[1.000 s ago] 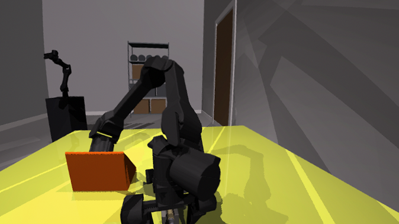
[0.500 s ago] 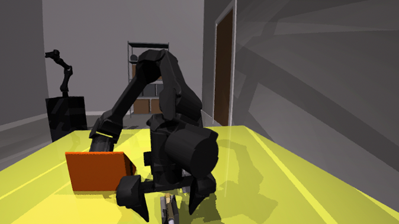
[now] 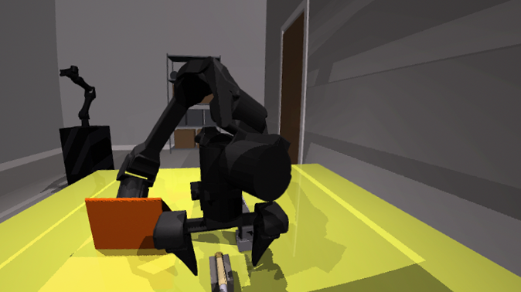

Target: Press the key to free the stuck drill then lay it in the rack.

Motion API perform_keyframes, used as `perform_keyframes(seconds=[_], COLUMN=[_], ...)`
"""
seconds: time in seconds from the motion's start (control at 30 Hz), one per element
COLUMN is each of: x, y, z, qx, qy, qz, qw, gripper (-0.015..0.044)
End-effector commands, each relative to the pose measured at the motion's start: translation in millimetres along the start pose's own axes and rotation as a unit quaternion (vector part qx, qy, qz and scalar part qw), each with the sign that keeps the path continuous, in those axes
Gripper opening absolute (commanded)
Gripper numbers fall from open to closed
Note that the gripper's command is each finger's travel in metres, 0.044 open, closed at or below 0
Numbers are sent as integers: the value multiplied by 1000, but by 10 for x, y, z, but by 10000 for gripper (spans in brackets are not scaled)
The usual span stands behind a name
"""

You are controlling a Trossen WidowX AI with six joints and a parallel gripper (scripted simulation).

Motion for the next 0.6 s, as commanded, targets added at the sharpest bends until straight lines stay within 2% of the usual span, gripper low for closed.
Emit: perform_keyframes(seconds=[0.0,0.27,0.57], x=[70,350,754], y=[-226,-800,-1302], z=[135,498,807], qx=[-18,-85,-163], qy=[38,121,157], qz=[0,-2,6], qw=[999,989,974], gripper=[440,440,440])
Point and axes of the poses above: the point midway between the two fingers, 35 mm back from their tips, its own z axis back along the fingers, its own y axis across the jaws, x = y × z, the point moved 6 cm from there along z, back along the fingers, and after that the axes turned 4 degrees about -z, right-handed, at the moved point
